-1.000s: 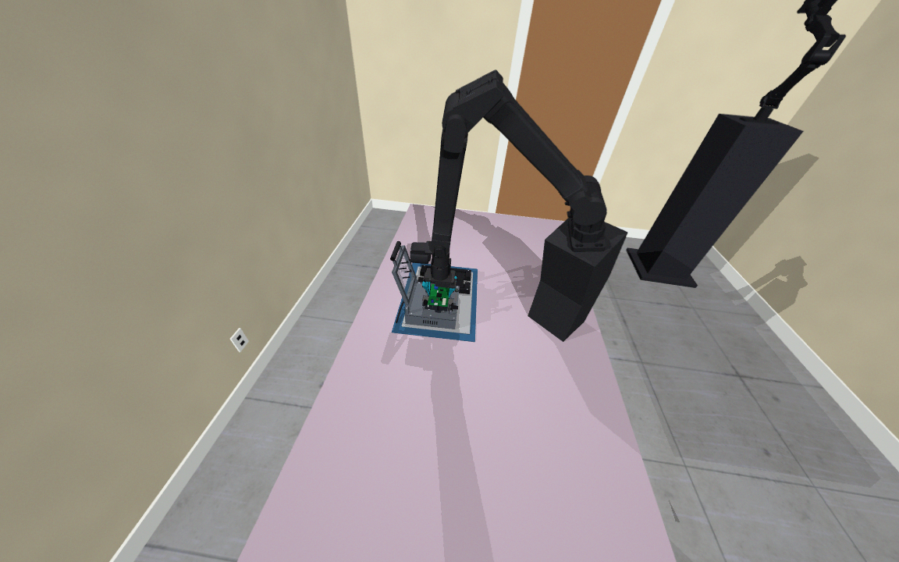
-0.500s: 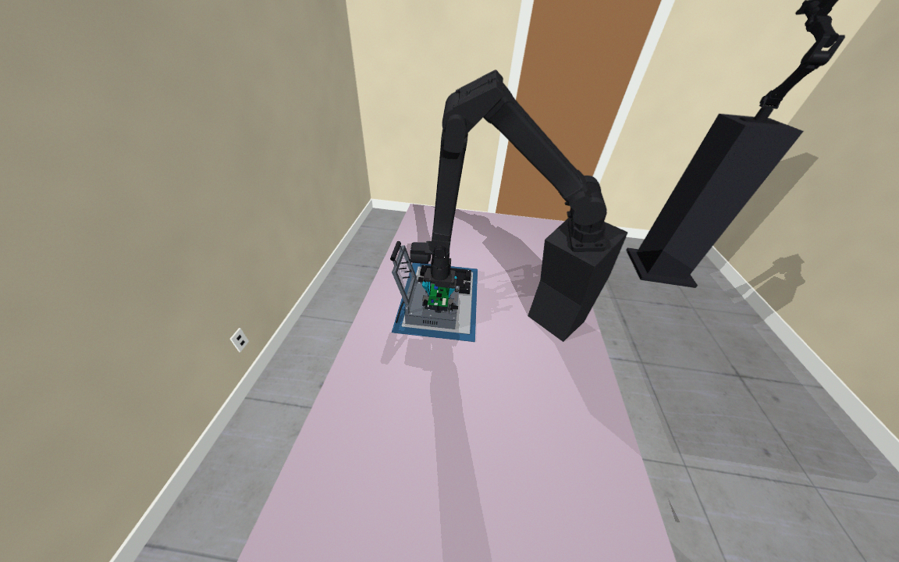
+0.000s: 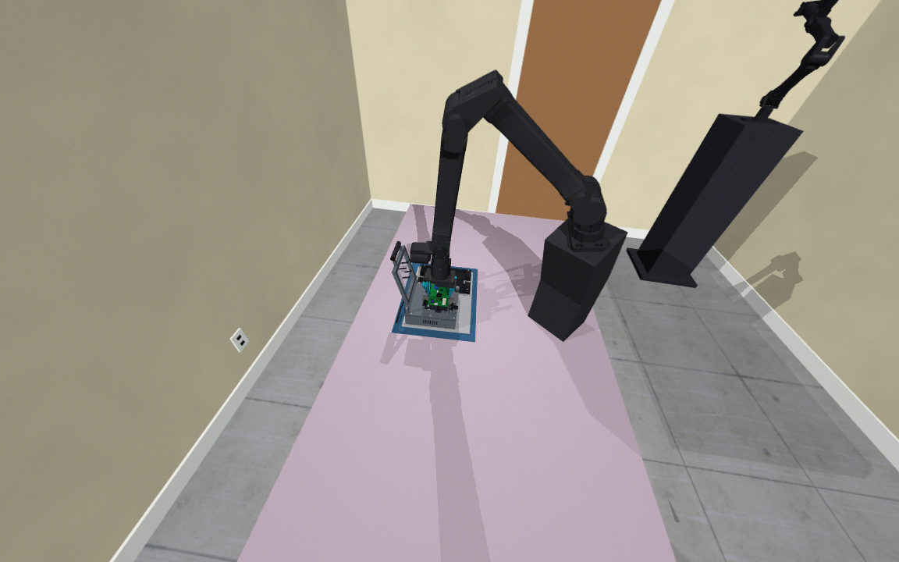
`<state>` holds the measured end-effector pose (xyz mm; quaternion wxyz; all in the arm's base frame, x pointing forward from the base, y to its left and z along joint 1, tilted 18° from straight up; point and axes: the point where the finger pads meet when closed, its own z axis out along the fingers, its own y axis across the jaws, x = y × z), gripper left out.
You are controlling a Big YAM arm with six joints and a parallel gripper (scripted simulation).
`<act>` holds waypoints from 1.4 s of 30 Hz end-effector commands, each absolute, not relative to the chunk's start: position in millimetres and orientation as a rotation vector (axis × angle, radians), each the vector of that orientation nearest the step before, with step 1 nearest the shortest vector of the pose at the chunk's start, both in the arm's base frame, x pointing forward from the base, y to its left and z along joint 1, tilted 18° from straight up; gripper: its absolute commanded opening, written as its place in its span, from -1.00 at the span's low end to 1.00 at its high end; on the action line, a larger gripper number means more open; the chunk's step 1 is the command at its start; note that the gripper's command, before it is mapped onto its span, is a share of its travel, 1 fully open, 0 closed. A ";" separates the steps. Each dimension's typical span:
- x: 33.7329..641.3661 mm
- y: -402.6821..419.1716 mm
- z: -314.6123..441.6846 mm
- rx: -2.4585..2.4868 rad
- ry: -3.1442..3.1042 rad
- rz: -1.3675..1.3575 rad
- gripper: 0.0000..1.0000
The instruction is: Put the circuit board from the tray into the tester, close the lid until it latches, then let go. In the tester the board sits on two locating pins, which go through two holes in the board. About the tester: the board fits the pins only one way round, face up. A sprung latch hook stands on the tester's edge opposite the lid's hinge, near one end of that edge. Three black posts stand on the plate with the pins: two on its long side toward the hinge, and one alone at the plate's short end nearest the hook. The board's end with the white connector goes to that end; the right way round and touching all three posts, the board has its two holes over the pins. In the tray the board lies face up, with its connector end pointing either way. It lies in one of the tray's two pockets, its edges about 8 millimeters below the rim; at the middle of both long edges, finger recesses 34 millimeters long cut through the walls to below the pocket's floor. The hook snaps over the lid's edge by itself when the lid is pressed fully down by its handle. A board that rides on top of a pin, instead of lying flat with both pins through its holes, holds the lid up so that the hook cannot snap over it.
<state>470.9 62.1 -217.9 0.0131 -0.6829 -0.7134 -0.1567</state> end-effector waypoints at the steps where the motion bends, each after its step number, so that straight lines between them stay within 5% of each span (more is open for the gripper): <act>1: 484.1 67.8 -209.3 -2.136 -2.244 -0.534 0.45; 42: 487.5 68.8 -208.6 -2.118 -2.267 -0.539 0.45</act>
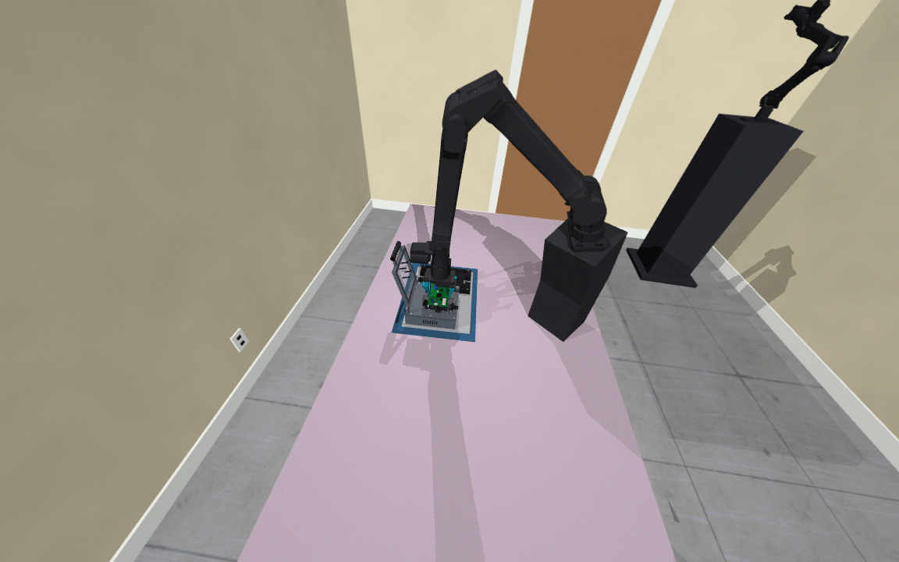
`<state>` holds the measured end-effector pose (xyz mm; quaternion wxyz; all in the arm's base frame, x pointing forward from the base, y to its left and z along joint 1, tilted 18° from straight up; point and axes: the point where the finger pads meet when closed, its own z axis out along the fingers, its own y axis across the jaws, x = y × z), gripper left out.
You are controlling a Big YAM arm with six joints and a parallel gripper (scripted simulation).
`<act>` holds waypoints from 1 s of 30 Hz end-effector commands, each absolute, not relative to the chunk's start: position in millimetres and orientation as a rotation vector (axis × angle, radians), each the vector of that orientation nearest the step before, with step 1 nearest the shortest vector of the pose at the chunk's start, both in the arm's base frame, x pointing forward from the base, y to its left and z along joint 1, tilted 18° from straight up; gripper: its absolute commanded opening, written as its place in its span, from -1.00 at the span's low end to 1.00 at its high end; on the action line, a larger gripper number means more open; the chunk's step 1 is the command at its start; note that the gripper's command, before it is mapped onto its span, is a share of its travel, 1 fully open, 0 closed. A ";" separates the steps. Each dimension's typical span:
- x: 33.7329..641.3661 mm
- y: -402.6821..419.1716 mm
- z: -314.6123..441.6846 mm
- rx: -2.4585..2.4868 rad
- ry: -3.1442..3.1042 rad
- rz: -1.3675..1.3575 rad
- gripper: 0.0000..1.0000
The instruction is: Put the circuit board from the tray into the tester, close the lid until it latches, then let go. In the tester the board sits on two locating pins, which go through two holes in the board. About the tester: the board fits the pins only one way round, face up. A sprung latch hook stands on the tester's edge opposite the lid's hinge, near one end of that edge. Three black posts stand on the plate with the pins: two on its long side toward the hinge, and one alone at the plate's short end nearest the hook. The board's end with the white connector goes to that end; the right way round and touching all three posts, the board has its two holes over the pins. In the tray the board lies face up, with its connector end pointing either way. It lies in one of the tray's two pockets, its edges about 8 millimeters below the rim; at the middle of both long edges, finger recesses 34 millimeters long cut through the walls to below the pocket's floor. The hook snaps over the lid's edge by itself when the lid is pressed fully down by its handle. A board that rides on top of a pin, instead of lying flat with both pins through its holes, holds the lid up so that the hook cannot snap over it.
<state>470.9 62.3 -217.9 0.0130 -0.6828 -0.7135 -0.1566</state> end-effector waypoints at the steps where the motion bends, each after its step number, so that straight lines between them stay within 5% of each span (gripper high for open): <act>1: 487.7 68.8 -208.6 -2.118 -2.267 -0.539 0.45; 30: 484.5 68.5 -210.2 -2.120 -2.258 -0.527 0.45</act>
